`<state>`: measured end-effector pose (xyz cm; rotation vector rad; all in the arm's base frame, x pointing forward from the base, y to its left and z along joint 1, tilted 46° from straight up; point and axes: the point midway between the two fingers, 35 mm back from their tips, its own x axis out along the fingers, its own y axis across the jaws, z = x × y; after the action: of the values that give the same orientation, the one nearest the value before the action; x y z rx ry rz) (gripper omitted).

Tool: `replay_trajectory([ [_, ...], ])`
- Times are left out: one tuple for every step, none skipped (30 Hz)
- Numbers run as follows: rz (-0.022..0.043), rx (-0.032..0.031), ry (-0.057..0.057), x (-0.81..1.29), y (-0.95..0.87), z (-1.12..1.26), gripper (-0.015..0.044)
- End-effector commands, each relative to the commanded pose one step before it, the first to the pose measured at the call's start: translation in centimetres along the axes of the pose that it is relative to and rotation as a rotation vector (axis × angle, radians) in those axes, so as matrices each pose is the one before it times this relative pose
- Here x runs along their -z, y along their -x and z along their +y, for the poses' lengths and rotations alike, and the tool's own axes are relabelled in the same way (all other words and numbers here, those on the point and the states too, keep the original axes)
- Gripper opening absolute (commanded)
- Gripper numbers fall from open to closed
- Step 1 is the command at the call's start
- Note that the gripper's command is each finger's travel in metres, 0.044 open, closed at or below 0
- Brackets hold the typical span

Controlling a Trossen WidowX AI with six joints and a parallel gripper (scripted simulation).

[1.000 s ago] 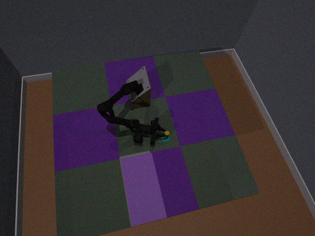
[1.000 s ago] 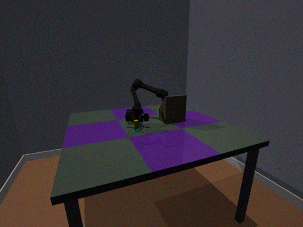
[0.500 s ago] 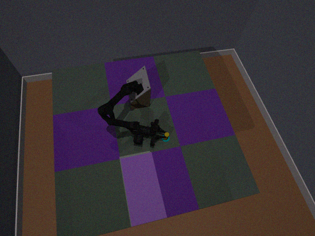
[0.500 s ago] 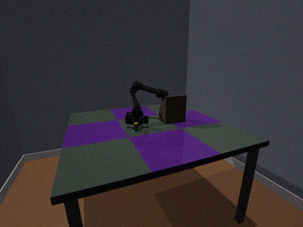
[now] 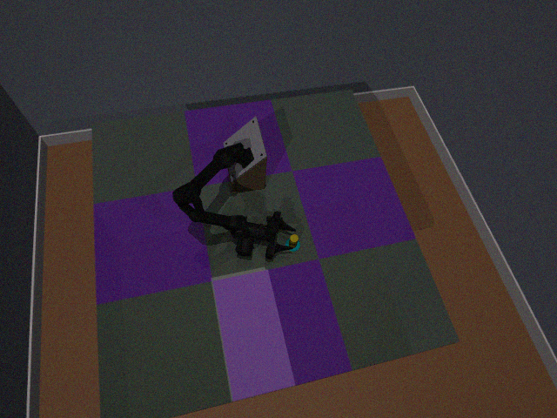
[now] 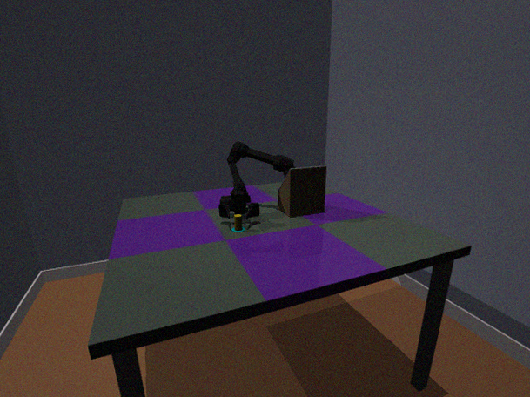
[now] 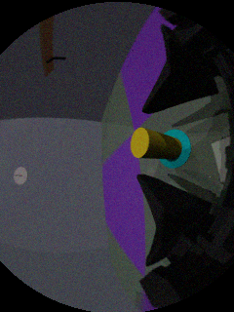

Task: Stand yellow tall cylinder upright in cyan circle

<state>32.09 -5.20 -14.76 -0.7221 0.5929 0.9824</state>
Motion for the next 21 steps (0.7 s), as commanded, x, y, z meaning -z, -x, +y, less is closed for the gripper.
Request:
replay_trajectory([
  [-0.00405,-0.00057,0.0025,-0.035,0.0,0.005,0.04],
  [0.00009,-0.00006,0.0002,-0.12,0.012,-0.018,0.04],
  [0.00022,-0.00015,0.0005,-0.359,0.035,-0.052,0.04],
  [0.00024,-0.00018,0.0008,-0.599,0.058,-0.076,0.04],
  [0.00007,-0.00008,0.0009,-0.745,0.073,-0.077,0.04],
  [-0.00019,0.00006,0.0008,-0.747,0.074,-0.057,0.04],
  [-0.00046,0.0002,0.0008,-0.747,0.075,-0.037,0.04],
  [-0.00073,0.00032,0.0007,-0.747,0.077,-0.017,0.04],
  [-0.001,0.00043,0.0006,-0.745,0.078,0.003,0.04],
  [-0.00128,0.00054,0.0006,-0.744,0.079,0.022,0.04],
  [-0.00156,0.00063,0.0005,-0.741,0.081,0.042,0.04],
  [-0.00185,0.00071,0.0004,-0.738,0.082,0.061,0.04],
  [-0.00214,0.00079,0.0003,-0.732,0.083,0.08,0.04],
  [-0.00193,0.00068,0.0002,-0.587,0.068,0.078,0.04],
  [-0.00125,0.00042,0.0001,-0.351,0.041,0.053,0.04],
  [-0.00043,0.00014,0.0,-0.117,0.014,0.019,0.04],
  [0.0,0.0,0.0,0.0,0.0,0.0,0.04],
  [0.0,0.0,0.0,0.0,0.0,0.0,0.04],
  [0.00775,-0.00554,-0.0061,0.042,-0.119,0.006,0.04],
  [0.0236,-0.01634,-0.0178,0.119,-0.351,0.02,0.04],
  [0.04042,-0.02622,-0.0284,0.173,-0.563,0.035,0.04],
])
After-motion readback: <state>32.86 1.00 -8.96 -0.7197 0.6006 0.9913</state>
